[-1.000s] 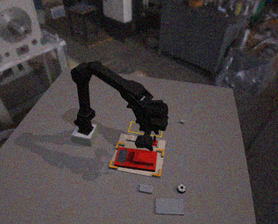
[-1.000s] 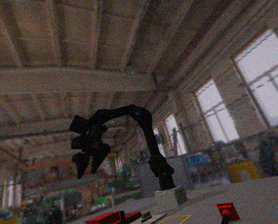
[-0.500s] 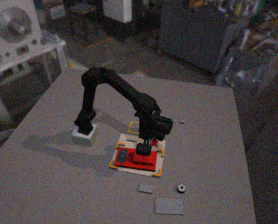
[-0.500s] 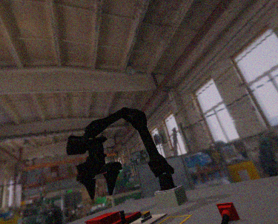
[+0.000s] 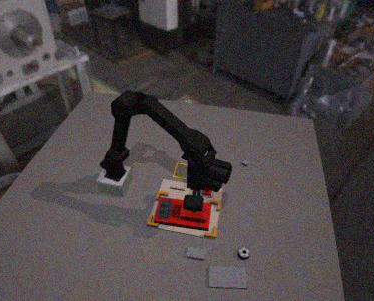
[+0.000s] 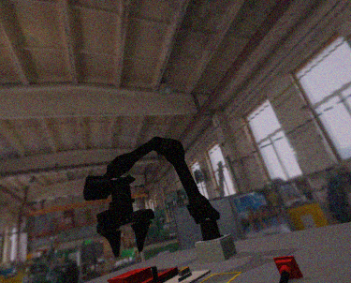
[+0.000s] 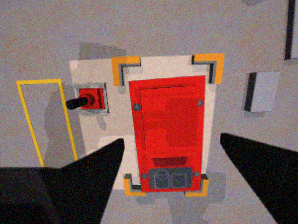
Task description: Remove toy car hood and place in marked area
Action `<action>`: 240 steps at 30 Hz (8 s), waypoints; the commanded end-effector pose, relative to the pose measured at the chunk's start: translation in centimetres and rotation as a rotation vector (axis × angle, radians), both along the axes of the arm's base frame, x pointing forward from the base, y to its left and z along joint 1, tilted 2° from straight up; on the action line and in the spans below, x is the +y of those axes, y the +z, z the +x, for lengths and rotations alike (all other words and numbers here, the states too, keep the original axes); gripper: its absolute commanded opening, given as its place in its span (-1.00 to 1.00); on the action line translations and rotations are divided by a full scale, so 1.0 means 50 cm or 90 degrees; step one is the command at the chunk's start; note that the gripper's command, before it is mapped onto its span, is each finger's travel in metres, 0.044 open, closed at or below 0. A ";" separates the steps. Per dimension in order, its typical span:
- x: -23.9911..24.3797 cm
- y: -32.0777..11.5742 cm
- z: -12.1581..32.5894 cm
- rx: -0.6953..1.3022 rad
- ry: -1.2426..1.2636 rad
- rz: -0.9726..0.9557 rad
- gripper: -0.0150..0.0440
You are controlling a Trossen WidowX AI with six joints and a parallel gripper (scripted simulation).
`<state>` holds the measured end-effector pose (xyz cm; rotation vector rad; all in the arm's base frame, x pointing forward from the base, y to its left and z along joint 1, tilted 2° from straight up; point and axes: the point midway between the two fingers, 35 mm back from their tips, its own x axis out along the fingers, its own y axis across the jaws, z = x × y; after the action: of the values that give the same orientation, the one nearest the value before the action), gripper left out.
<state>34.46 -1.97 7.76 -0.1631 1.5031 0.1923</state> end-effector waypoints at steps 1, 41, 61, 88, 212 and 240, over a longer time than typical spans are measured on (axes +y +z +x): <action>-0.002 -0.012 0.000 0.003 0.003 -0.004 1.00; -0.008 -0.082 0.001 0.004 0.003 -0.004 1.00; -0.009 -0.099 0.001 0.004 0.003 -0.004 1.00; -0.007 -0.119 0.003 0.002 0.001 -0.001 0.91; 0.410 0.032 -0.144 0.007 0.000 0.014 -0.49; 0.414 -0.011 -0.139 0.007 0.000 0.014 -0.49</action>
<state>27.47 18.74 7.63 -0.1457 1.5106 0.2186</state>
